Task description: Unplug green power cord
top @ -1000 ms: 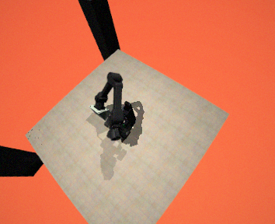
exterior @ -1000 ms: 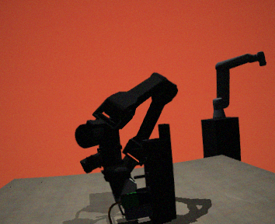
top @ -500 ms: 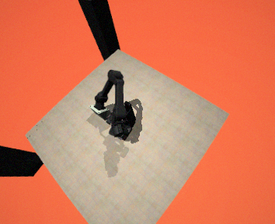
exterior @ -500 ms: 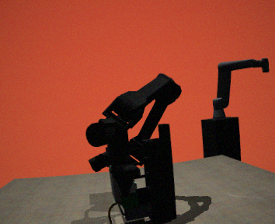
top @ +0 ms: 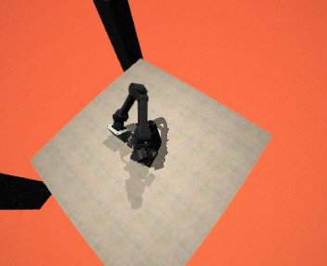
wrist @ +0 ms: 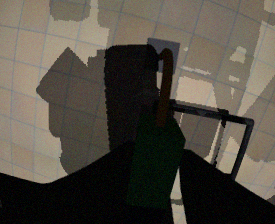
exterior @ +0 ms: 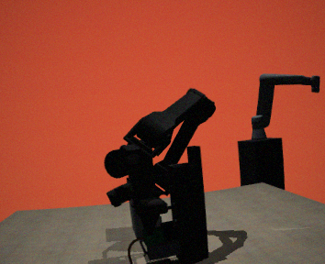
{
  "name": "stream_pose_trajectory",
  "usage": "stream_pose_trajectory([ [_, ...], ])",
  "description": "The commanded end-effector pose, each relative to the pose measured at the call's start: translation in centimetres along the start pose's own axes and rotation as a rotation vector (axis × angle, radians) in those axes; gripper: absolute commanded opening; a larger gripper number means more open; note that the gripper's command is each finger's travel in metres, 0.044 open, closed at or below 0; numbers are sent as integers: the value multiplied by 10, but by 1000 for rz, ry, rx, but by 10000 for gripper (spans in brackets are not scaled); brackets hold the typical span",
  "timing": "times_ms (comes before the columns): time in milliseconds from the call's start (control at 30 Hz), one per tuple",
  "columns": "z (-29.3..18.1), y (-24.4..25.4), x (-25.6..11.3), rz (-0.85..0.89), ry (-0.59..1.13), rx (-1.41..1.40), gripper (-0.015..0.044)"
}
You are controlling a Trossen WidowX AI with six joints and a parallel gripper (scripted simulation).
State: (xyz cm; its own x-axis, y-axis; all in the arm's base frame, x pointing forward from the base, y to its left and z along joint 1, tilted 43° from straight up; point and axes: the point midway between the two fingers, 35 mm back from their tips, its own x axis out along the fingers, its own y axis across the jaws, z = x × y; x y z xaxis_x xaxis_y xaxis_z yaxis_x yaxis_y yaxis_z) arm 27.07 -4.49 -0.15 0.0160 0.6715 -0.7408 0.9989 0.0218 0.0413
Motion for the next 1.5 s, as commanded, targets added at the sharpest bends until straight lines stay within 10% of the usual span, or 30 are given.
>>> stream_pose_trajectory([
  [0, 0, 0, -1, 1, 0, 0, 55],
  [1367, 49, 2, -6, 4, -4, 3, 0],
  [1467, 41, 1, -1, -8, 1, 3, 79],
])
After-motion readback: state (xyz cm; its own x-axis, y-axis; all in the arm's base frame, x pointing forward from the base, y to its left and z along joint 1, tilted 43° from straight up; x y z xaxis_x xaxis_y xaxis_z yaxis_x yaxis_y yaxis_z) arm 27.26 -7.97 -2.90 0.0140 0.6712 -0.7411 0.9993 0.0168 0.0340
